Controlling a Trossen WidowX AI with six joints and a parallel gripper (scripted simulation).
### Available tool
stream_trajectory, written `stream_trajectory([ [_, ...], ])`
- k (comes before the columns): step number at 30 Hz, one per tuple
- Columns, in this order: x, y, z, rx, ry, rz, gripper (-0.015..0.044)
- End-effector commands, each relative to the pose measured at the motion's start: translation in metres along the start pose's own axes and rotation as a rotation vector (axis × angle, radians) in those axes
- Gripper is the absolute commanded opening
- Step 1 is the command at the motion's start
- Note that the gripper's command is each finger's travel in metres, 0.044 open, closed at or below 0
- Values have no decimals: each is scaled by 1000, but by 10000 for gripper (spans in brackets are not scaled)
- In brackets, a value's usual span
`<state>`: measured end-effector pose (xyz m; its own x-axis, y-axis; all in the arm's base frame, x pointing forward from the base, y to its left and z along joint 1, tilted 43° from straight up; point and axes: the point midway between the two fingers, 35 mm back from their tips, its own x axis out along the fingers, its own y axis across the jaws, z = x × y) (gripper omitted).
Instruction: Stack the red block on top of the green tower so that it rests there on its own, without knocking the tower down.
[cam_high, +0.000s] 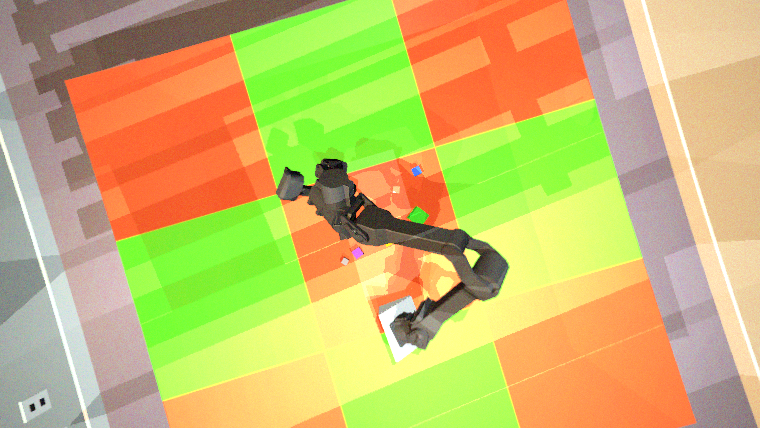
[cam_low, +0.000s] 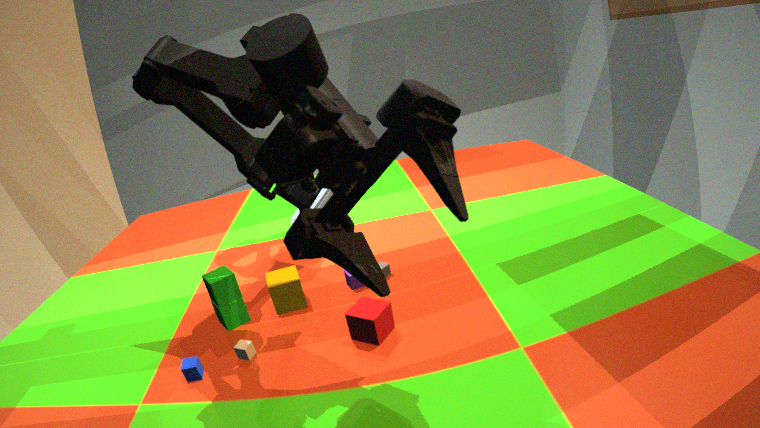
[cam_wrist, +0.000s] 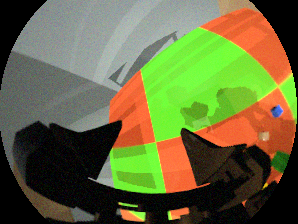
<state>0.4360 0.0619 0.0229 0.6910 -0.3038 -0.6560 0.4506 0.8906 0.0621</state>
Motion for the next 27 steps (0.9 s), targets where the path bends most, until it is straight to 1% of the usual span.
stream_trajectory([
  [1,3,-4,-13,20,90,-89,440],
  [7,-1,-17,-31,39,213,-241,440],
  [14,-16,-36,-44,48,321,-437,440],
  [24,-52,-62,-43,28,404,-737,440],
  [27,-59,-65,-41,21,410,-783,440],
])
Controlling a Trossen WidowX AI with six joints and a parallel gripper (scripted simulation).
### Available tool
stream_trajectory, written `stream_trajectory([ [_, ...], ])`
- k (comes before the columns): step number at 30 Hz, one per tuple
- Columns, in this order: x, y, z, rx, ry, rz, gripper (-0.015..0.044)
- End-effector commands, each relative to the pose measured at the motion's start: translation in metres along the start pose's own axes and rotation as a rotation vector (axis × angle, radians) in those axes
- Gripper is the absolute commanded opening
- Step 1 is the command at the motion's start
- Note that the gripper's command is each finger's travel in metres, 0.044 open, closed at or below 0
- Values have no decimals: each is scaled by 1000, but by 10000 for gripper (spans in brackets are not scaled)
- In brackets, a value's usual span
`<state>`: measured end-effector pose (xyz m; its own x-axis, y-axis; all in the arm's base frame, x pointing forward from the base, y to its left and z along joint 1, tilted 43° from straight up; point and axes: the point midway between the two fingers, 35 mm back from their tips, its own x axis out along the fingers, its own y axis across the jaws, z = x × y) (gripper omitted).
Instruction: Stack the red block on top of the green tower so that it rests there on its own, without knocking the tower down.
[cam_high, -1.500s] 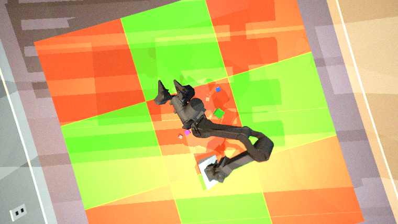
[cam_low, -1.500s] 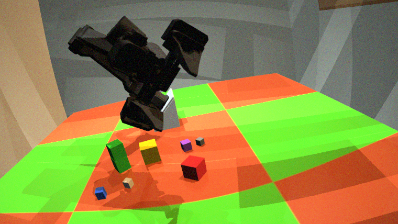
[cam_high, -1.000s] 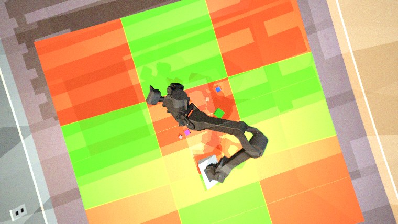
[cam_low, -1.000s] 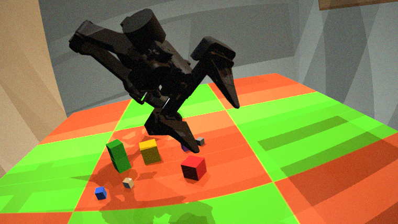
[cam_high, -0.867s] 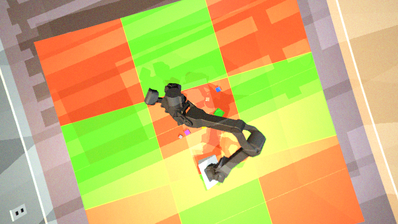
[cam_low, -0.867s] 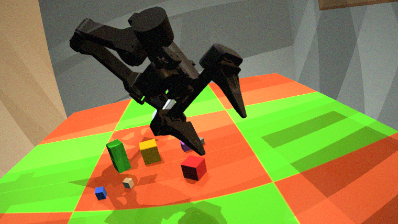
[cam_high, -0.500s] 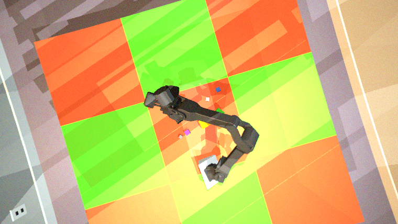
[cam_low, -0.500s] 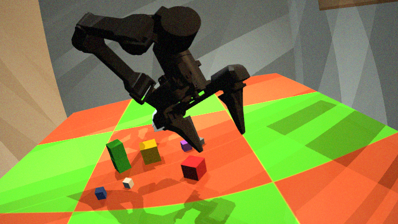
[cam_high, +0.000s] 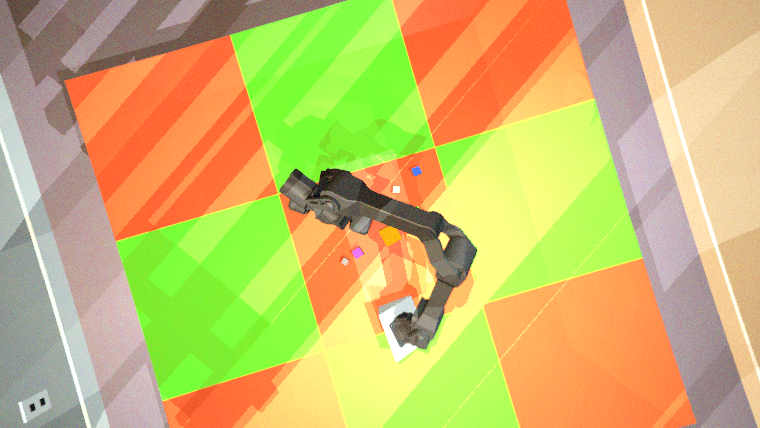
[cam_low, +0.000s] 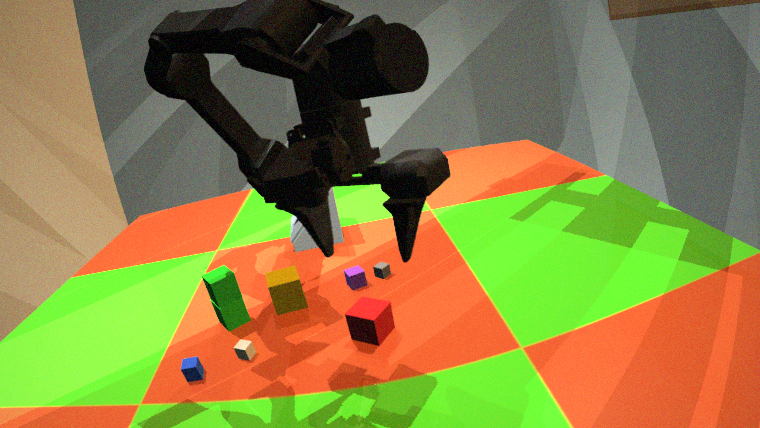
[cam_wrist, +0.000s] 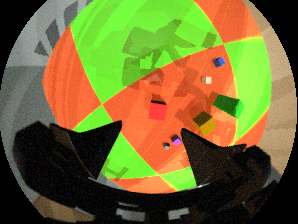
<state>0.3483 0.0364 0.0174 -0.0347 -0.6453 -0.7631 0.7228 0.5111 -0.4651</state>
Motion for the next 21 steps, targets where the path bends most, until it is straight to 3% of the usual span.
stream_trajectory([
  [1,-6,-8,1,5,-2,-58,440],
  [8,4,-9,2,5,-2,-58,440],
  [15,45,-11,2,5,-4,-59,440],
  [21,48,-11,2,5,-4,-59,440],
])
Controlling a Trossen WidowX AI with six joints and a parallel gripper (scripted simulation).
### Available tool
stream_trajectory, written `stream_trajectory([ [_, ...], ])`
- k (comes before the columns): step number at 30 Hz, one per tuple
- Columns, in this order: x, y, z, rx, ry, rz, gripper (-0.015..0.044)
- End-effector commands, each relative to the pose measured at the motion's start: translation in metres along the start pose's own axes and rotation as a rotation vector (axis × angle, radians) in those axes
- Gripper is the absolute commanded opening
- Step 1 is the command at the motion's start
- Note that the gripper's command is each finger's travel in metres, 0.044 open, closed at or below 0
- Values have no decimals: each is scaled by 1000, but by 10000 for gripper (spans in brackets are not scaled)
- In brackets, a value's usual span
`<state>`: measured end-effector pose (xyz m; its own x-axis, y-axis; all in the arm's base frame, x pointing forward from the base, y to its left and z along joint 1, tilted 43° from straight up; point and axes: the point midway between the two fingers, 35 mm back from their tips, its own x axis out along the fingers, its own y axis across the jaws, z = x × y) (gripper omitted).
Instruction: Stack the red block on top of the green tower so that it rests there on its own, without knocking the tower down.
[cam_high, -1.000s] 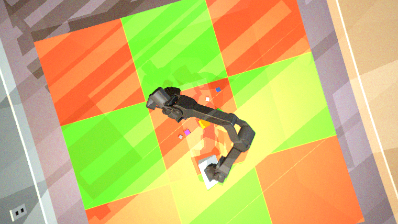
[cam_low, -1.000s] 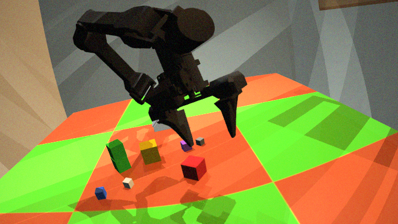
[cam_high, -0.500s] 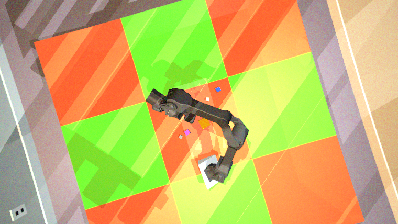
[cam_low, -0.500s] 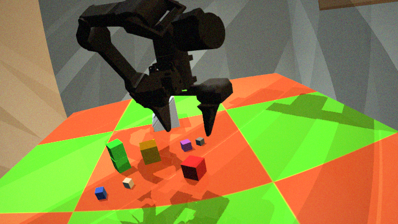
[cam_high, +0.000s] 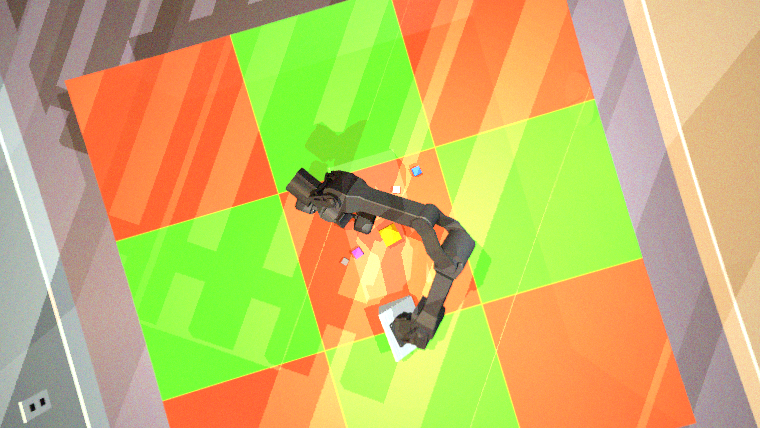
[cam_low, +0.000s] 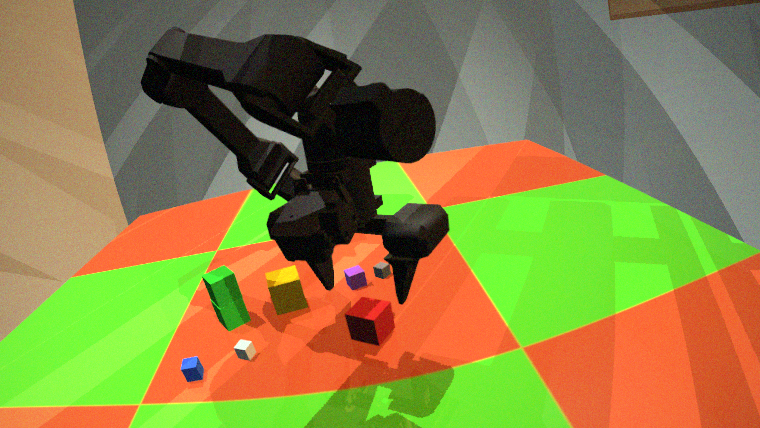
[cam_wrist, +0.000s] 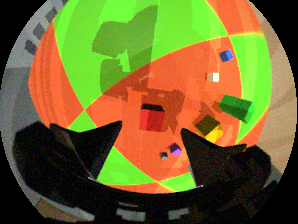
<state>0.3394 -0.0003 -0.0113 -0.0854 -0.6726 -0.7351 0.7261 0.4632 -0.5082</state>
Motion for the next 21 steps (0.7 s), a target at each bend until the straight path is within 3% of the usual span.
stream_trajectory([
  [1,3,1,0,-5,-10,5,440],
  [21,35,2,1,-5,-11,5,440],
])
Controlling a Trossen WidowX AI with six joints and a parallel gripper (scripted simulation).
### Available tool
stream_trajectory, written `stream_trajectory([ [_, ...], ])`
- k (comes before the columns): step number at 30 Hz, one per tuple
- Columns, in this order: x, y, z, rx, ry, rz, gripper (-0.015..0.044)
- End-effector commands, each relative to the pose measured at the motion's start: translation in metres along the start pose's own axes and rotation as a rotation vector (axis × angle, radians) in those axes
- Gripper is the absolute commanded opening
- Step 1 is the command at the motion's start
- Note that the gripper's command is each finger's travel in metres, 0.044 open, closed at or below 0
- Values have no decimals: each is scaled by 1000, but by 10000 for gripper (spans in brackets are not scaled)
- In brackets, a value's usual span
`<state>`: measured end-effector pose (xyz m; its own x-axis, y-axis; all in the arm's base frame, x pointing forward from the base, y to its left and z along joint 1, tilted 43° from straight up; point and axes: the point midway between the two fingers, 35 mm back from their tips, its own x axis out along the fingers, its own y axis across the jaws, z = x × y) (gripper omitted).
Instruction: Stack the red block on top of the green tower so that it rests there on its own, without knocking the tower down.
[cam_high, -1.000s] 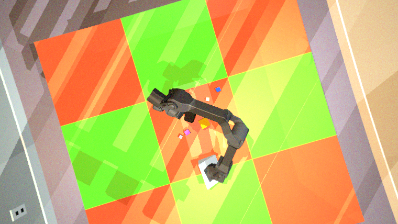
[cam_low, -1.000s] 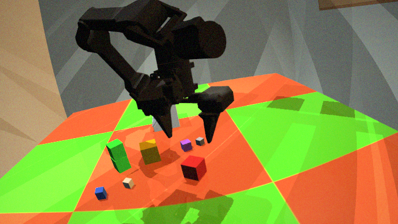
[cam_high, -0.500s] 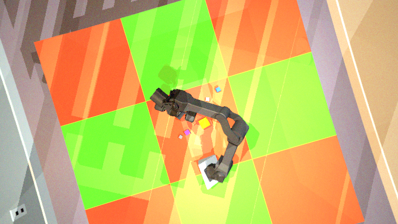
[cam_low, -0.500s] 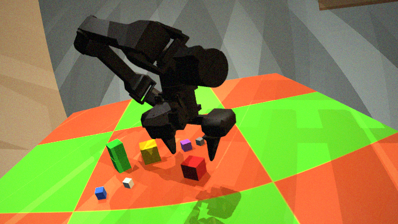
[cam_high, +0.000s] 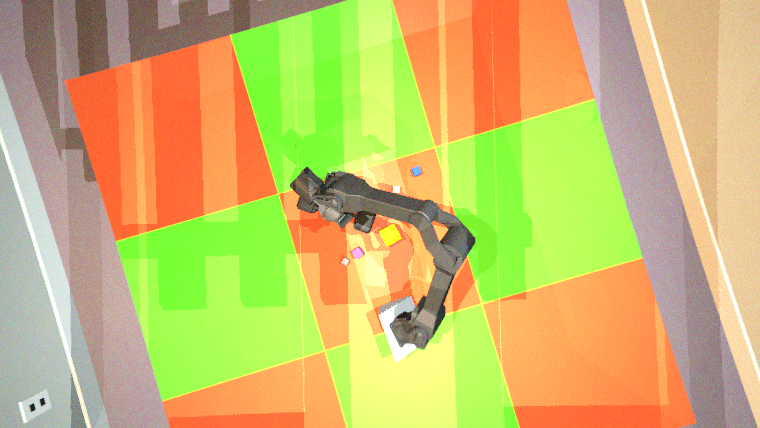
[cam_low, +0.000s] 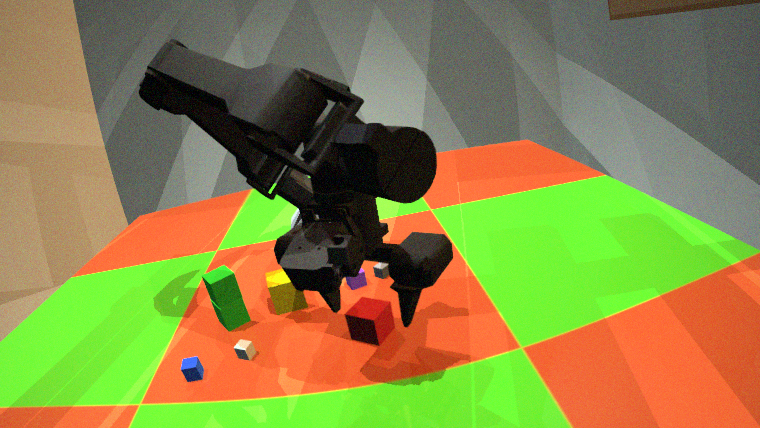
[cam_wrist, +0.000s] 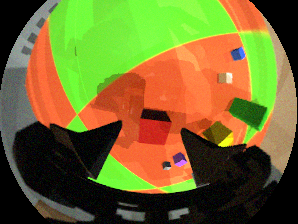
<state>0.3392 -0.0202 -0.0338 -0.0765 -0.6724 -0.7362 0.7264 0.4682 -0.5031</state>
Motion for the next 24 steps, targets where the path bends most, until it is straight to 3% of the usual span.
stream_trajectory([
  [1,7,-1,0,-5,-6,-3,440],
  [21,17,-1,0,-1,-1,-2,440],
  [24,17,-1,0,-1,-1,-2,361],
])
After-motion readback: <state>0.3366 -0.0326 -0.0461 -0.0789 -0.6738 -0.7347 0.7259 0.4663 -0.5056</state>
